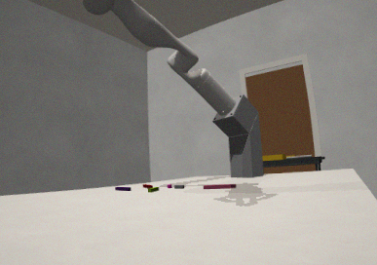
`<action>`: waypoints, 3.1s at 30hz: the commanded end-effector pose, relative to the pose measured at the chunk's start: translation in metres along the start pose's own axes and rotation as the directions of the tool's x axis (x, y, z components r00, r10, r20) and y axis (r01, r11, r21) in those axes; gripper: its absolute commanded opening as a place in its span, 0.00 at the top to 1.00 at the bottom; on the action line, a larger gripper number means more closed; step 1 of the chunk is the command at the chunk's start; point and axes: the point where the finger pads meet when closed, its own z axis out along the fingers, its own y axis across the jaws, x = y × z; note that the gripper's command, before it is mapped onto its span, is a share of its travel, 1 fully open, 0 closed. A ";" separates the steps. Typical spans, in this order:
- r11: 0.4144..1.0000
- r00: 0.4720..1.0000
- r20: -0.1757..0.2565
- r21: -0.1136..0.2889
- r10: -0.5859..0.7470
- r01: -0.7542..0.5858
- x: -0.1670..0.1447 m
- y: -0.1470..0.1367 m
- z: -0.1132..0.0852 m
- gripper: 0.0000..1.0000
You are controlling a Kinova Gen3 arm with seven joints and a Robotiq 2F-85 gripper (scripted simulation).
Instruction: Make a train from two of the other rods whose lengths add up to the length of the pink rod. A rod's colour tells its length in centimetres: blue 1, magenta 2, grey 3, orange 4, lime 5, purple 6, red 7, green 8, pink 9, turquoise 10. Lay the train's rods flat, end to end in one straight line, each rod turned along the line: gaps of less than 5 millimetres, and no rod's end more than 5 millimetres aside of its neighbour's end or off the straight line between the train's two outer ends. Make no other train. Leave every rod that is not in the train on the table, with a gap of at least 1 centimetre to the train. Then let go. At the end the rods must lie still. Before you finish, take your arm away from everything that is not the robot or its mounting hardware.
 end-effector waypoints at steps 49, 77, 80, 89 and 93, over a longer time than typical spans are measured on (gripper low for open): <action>0.644 0.302 0.569 0.682 -0.765 0.346 -0.523 0.038 -0.399 0.95; 0.511 -0.042 0.531 0.831 -0.846 0.219 -0.568 0.130 -0.567 0.95; 0.505 -0.059 0.526 0.837 -0.848 0.211 -0.568 0.134 -0.575 0.95; 0.497 -0.081 0.519 0.845 -0.851 0.199 -0.569 0.141 -0.587 0.95; 0.495 -0.086 0.518 0.847 -0.851 0.196 -0.569 0.142 -0.589 0.95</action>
